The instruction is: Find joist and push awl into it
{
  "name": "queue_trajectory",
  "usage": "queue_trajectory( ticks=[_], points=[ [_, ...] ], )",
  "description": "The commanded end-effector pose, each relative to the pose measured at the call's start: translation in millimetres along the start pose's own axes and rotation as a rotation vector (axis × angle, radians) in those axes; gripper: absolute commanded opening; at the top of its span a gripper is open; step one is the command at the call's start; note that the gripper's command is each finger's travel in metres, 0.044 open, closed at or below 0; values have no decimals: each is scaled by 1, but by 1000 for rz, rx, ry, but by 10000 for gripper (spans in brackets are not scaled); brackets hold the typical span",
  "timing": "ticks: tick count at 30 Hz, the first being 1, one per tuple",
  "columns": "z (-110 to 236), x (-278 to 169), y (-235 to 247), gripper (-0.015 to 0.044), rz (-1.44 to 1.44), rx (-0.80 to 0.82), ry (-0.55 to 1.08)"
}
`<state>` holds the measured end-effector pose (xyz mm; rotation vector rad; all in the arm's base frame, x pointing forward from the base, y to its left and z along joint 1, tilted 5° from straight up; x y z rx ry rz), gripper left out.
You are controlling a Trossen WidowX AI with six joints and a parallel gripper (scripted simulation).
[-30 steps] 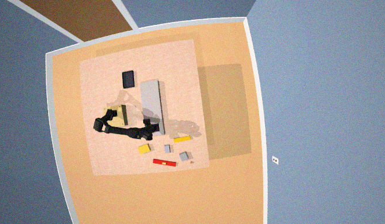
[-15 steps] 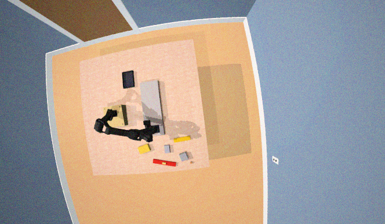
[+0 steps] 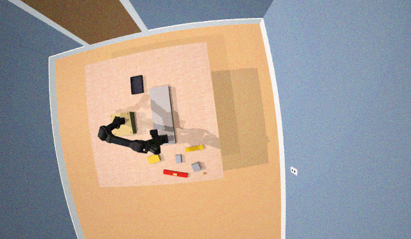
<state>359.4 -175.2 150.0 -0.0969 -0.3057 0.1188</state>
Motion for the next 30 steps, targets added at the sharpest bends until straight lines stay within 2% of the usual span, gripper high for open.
queue_trajectory(
  ticks=[1,10,30],
  points=[
    [28,5,0,0,-1,-8,-15],
    [29,13,15,0,38,7,-17],
    [15,50,146,0,355,122,-35]
  ],
)
Point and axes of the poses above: the point midway between the two fingers, 35 mm back from their tips, its own z axis back along the fingers, its own y axis across the jaws, x = y × z, the point moved 3 cm from there along z, back along the fingers, and after that the axes turned 4 degrees about z, right-handed, at the moved point
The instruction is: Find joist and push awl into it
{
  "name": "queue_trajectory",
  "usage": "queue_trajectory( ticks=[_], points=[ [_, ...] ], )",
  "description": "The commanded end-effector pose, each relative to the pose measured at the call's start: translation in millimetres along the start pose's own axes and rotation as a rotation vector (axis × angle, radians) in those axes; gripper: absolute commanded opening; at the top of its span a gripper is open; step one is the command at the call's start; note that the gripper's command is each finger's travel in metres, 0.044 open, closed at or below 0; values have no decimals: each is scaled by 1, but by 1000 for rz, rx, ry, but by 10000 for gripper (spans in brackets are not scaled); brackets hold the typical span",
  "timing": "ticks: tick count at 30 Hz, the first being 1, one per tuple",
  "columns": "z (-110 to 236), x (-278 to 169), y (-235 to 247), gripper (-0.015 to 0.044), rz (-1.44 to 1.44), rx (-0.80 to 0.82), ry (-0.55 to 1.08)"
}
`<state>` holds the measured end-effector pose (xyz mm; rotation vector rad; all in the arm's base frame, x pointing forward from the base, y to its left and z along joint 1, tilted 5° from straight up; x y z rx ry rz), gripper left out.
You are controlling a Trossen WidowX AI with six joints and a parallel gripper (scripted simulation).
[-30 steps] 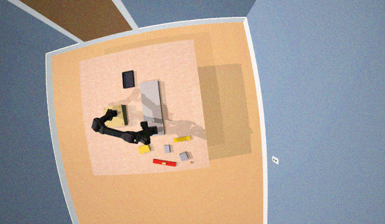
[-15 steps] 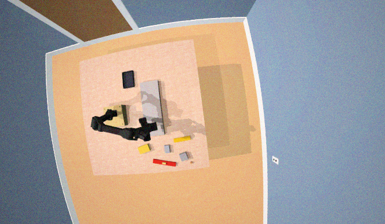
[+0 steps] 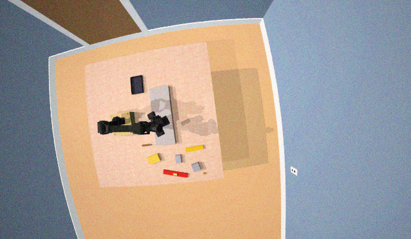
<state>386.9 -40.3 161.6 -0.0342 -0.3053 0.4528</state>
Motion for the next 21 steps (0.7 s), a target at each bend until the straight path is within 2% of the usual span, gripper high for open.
queue_trajectory(
  ticks=[1,21],
  points=[
    [-1,11,21,0,52,16,-12],
    [-15,42,152,0,373,126,-24]
  ],
)
Point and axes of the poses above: the point midway between the two fingers, 35 mm back from their tips, its own z axis back along the fingers, its own y axis across the jaws, x = y × z, the point moved 3 cm from there along z, back along the fingers, and after that the axes turned 4 degrees about z, right-handed, at the moved point
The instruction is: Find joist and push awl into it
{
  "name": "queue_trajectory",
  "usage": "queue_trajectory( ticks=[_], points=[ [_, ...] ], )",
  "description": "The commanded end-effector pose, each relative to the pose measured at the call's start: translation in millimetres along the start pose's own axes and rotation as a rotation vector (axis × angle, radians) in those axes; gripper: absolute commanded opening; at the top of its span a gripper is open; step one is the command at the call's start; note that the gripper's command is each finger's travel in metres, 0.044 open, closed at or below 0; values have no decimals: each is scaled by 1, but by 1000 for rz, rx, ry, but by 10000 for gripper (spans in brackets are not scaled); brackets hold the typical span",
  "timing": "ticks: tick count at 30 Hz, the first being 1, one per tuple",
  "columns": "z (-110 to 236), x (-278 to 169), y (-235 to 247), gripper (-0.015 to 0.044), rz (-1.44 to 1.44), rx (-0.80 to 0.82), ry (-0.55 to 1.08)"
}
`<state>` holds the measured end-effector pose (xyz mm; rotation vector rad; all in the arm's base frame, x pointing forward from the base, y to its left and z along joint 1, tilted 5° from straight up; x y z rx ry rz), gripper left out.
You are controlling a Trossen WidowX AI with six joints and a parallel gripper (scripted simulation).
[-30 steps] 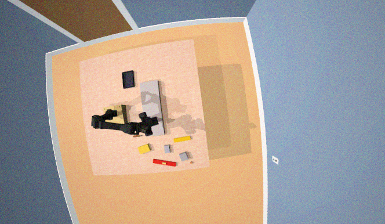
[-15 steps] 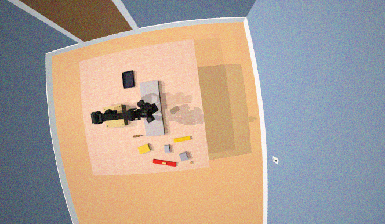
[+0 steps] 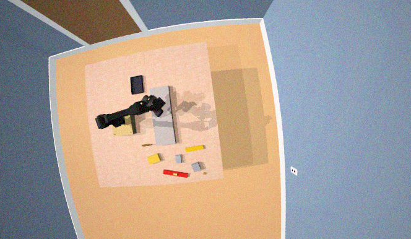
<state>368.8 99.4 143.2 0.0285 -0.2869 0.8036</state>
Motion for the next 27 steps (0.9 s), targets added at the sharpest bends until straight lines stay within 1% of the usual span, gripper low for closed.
queue_trajectory(
  ticks=[1,14,27],
  points=[
    [-1,10,21,0,53,16,-11],
    [-12,34,104,0,262,84,-16],
    [-18,38,189,0,473,149,-18]
  ],
)
Point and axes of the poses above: the point midway between the two fingers, 35 mm back from their tips, its own z axis back along the fingers, its own y axis across the jaws, x = y × z, the point moved 3 cm from there along z, back along the fingers, and after that the axes turned 4 degrees about z, right-handed, at the moved point
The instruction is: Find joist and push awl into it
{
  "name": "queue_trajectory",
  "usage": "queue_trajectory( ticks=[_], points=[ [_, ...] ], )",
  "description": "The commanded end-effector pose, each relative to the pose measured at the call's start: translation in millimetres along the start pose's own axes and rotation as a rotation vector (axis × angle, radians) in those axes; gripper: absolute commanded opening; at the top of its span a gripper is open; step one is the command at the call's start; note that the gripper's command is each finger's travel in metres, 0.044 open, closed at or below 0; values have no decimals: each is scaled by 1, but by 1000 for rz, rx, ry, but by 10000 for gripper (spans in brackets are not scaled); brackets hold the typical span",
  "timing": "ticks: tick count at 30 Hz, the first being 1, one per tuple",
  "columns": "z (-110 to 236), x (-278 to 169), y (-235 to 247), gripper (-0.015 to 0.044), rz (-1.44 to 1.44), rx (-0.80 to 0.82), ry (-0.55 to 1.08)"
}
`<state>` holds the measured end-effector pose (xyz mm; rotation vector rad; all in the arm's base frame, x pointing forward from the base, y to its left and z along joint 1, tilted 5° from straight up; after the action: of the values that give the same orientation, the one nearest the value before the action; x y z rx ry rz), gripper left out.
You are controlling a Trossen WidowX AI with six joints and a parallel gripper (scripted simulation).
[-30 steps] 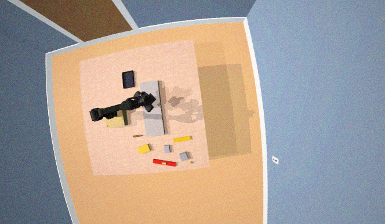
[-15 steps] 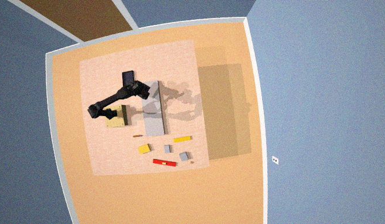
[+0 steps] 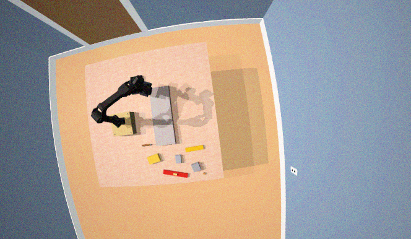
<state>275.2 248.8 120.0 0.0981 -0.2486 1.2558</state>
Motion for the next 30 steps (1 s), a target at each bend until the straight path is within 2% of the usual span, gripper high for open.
queue_trajectory(
  ticks=[1,22,30],
  points=[
    [-1,10,21,0,53,17,-11],
    [-17,33,152,0,392,114,-9],
    [-25,32,156,0,403,117,-9]
  ],
)
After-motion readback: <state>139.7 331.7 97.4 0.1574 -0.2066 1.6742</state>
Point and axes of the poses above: the point midway between the two fingers, 35 mm back from their tips, its own z axis back along the fingers, its own y axis across the jaws, x = y × z, the point moved 3 cm from there along z, back along the fingers, and after that the axes turned 4 degrees about z, right-handed, at the moved point
